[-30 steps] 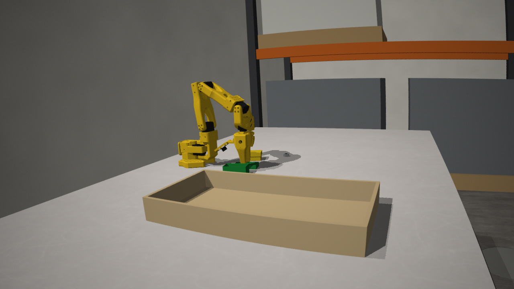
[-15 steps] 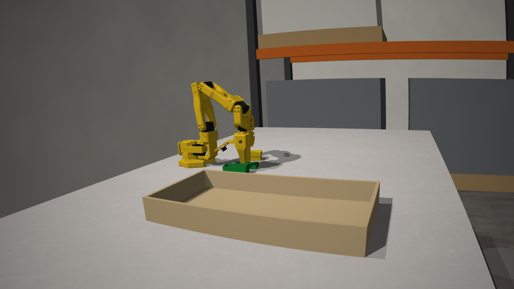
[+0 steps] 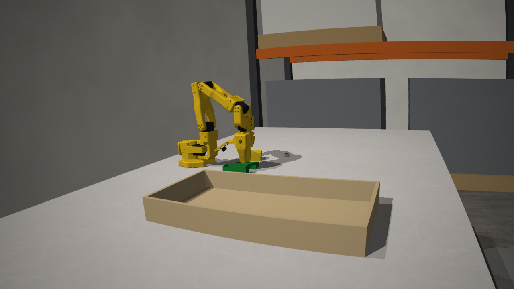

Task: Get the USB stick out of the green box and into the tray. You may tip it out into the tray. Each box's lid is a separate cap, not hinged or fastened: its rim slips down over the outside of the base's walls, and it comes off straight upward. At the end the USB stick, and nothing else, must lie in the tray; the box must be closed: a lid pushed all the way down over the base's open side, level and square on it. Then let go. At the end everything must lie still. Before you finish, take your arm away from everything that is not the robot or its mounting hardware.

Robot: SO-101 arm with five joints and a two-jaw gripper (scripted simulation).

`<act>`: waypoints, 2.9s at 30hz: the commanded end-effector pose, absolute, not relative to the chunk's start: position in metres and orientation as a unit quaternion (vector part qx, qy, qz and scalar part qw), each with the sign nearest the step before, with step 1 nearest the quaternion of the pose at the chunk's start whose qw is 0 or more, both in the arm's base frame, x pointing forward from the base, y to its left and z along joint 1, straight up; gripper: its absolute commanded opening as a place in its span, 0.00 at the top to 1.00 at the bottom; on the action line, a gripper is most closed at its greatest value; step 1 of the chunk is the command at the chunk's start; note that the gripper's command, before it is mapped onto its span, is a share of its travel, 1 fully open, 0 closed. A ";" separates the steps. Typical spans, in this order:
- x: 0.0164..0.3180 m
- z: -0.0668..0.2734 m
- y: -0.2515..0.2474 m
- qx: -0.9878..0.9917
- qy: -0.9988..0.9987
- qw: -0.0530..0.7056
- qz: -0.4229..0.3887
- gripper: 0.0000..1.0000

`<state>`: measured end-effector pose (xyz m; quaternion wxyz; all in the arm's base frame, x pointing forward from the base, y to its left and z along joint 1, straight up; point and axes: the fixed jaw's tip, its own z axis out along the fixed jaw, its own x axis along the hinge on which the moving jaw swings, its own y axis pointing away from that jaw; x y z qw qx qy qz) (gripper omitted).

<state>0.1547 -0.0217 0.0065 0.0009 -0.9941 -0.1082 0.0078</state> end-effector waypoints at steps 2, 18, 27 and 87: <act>0.157 0.007 -0.020 -0.994 -0.106 0.000 0.000 0.73; 0.157 0.007 -0.020 -0.994 -0.106 0.000 0.000 0.71; 0.158 0.011 -0.020 -0.994 -0.106 0.000 0.000 0.71; 0.157 0.067 -0.020 -0.994 -0.106 0.000 0.000 0.71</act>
